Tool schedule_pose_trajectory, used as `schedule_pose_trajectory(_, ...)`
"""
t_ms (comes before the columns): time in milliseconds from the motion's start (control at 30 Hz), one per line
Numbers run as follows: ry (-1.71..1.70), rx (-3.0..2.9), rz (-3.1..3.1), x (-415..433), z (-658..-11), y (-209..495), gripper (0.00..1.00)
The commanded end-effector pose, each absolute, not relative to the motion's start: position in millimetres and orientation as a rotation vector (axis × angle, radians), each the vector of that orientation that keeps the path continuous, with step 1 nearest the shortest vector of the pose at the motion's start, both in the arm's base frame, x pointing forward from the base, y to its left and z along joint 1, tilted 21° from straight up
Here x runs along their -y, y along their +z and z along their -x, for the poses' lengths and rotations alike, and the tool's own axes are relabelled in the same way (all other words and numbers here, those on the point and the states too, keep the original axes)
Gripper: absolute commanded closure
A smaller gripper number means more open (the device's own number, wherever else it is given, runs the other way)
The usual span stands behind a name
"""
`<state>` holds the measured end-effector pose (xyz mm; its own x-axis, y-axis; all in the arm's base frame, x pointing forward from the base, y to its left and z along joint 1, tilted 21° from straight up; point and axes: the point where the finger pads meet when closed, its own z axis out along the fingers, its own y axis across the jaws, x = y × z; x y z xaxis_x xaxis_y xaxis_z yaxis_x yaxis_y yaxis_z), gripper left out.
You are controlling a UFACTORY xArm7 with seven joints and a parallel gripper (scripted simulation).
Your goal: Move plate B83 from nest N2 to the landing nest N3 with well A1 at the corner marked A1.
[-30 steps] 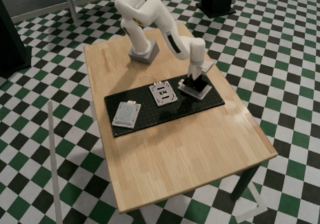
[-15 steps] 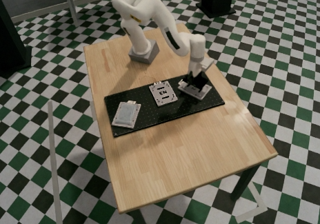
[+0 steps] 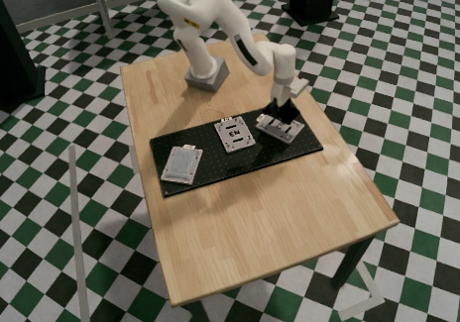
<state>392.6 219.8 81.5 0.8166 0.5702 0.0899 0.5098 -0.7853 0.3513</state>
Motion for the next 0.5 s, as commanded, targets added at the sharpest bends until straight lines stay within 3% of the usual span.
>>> schedule_pose_trajectory(0,0.280,-0.824,-2.690,-223.7,-390.6,92.2,1.00)
schedule_pose_trajectory(467,0.280,-0.824,-2.690,-227.6,-386.2,107.3,1.00)
